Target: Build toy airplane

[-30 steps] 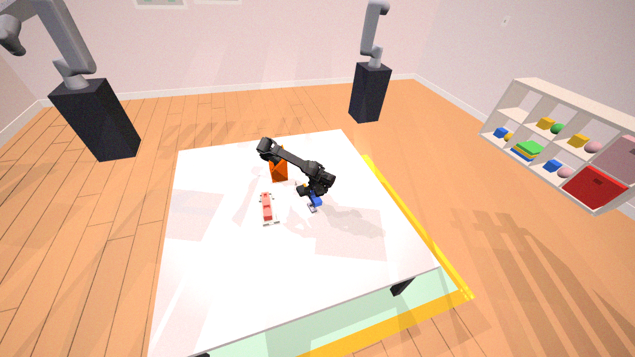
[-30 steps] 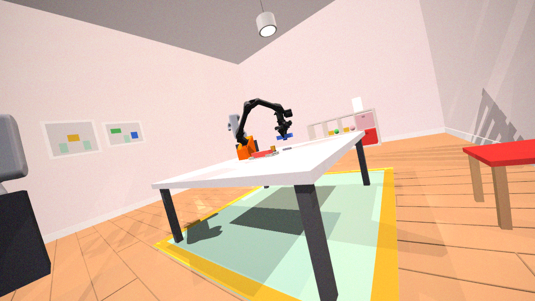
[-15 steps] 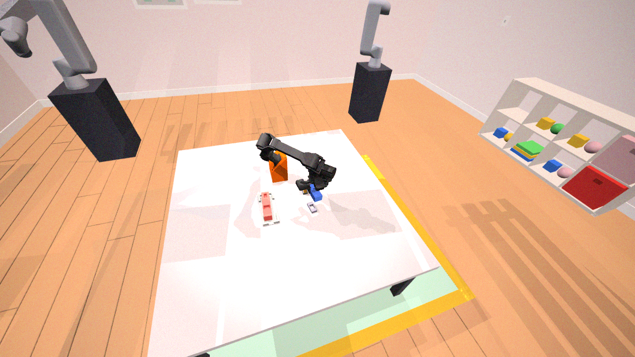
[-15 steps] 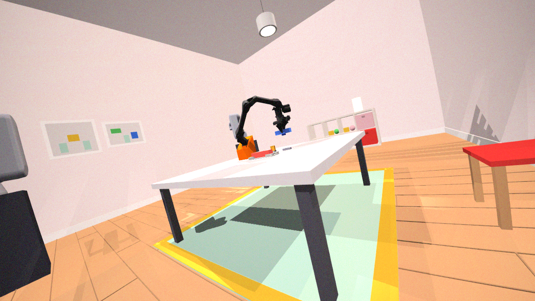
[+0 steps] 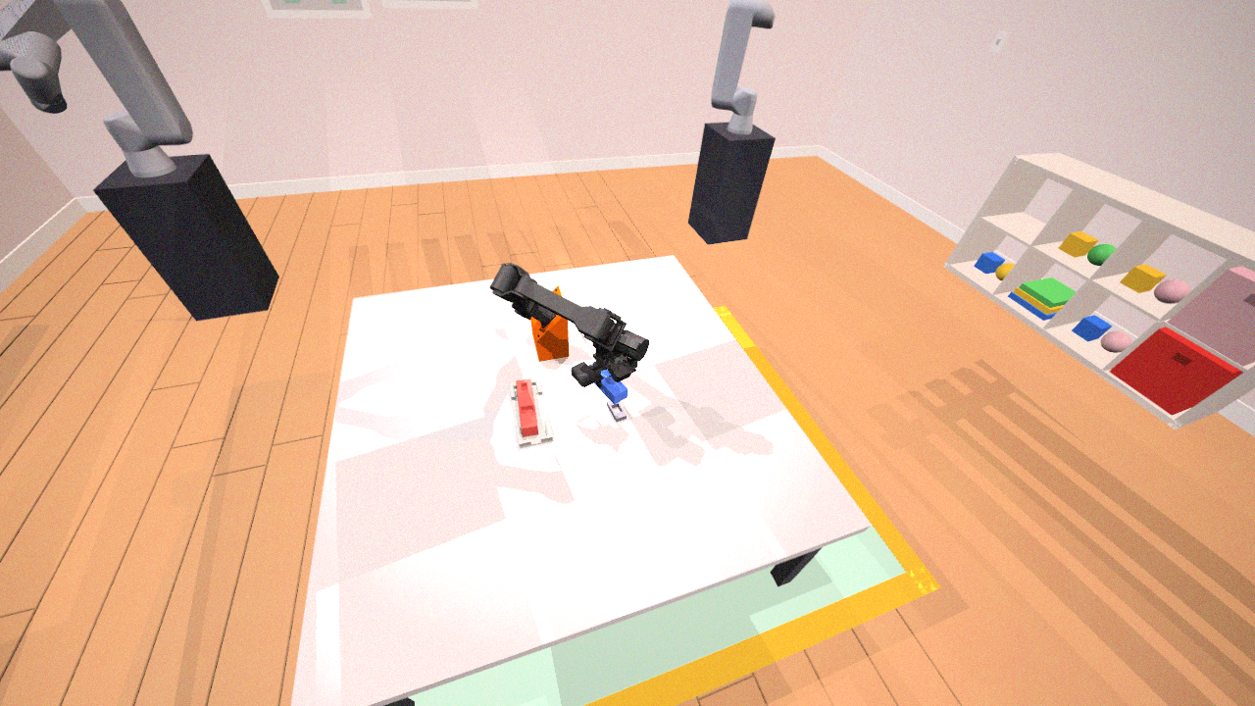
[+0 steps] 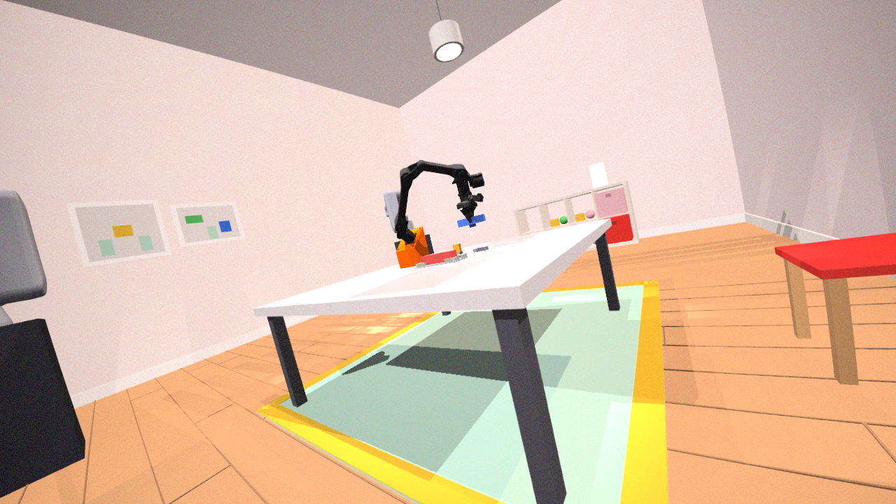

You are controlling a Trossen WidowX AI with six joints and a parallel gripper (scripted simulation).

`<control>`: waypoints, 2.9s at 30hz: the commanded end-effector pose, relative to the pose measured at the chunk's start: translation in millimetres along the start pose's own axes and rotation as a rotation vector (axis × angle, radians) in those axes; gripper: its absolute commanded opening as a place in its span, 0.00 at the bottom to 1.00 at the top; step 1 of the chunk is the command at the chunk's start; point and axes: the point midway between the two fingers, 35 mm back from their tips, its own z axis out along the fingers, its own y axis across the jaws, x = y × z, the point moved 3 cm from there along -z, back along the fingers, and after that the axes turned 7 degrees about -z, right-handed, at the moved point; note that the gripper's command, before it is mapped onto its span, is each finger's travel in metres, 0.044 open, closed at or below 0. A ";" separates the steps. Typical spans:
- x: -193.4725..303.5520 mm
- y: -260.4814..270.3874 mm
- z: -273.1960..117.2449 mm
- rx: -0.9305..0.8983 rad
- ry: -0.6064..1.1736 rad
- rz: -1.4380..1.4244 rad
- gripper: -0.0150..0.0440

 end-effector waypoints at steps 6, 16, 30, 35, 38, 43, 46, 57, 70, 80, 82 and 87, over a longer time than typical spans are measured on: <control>10.8 -29.5 2.2 -0.002 -0.008 -0.152 0.25; 25.3 -59.2 6.5 -0.004 -0.012 -0.316 0.25; 50.4 -97.4 14.0 0.000 -0.013 -0.546 0.25; 60.6 -109.5 16.9 0.003 -0.013 -0.623 0.25; 66.8 -116.1 18.6 0.005 -0.013 -0.664 0.25; 77.5 -126.4 21.6 0.008 -0.012 -0.732 0.25; 84.1 -132.2 23.4 0.011 -0.011 -0.772 0.25; 109.5 -152.5 30.5 0.018 0.002 -0.946 0.25; 141.5 -173.1 39.3 0.019 0.031 -1.177 0.25; 141.9 -173.5 39.5 0.019 0.031 -1.180 0.58; 141.9 -173.5 39.5 0.019 0.031 -1.180 0.58; 141.9 -173.5 39.5 0.019 0.031 -1.180 0.58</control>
